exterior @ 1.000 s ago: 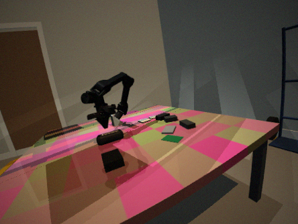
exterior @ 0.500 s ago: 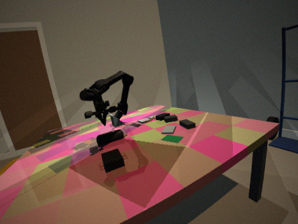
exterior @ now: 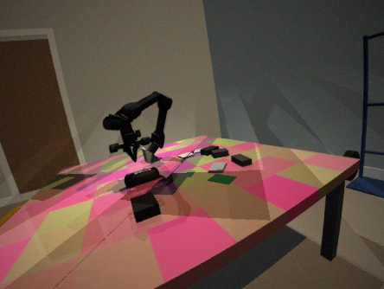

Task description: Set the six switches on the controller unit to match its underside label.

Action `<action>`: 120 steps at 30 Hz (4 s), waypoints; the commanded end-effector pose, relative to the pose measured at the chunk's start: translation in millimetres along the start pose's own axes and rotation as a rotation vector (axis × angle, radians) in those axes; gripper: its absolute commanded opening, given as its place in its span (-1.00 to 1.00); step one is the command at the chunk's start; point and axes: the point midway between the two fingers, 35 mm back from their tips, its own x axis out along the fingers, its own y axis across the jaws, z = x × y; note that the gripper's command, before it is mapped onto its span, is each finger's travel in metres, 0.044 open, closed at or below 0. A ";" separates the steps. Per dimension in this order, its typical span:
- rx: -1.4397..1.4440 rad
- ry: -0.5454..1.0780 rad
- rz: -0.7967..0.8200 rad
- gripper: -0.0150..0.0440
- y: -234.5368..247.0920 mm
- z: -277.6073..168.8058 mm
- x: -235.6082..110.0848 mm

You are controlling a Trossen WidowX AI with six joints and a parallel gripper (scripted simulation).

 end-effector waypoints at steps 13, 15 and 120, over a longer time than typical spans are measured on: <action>-0.919 0.211 0.114 0.75 -33.7 19.0 12.6; -1.079 0.238 0.157 0.93 -38.0 21.0 14.4; -1.432 0.280 0.277 0.65 -40.0 8.5 61.0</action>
